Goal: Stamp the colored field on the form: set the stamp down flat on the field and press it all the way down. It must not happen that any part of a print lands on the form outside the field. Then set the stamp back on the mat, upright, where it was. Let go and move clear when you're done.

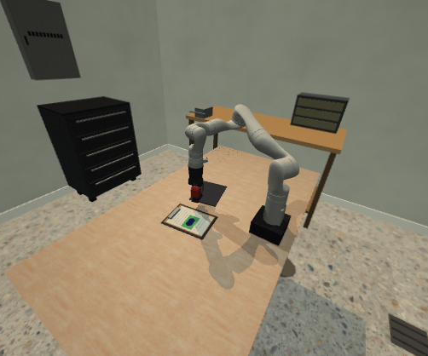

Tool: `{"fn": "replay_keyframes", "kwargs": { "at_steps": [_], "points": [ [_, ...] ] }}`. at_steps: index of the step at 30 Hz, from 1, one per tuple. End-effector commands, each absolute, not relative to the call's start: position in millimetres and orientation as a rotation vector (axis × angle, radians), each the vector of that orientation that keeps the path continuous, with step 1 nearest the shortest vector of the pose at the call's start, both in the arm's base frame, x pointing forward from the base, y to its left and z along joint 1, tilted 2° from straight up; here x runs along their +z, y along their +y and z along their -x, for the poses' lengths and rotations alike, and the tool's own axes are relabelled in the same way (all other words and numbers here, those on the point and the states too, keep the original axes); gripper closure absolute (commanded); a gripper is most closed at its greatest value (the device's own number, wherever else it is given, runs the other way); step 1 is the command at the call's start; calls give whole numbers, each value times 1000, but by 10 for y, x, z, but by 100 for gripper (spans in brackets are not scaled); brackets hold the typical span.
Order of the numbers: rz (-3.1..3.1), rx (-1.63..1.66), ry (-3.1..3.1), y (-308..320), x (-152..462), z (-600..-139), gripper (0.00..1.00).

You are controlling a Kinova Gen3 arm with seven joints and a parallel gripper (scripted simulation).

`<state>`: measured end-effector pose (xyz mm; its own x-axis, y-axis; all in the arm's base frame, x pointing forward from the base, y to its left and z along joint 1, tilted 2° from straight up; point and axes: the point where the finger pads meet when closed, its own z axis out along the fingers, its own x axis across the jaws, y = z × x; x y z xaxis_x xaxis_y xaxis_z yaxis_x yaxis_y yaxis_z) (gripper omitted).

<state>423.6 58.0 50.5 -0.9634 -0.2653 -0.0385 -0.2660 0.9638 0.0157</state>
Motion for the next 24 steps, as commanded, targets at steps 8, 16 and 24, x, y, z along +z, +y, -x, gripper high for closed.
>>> {"fn": "replay_keyframes", "kwargs": {
  "at_steps": [8, 16, 24],
  "points": [
    [418, 32, 3082, -473, 483, -4379, 42],
    [421, 32, 3083, -869, 472, -4353, 42],
    [436, 32, 3080, -875, 470, -4350, 42]
  ]
}}
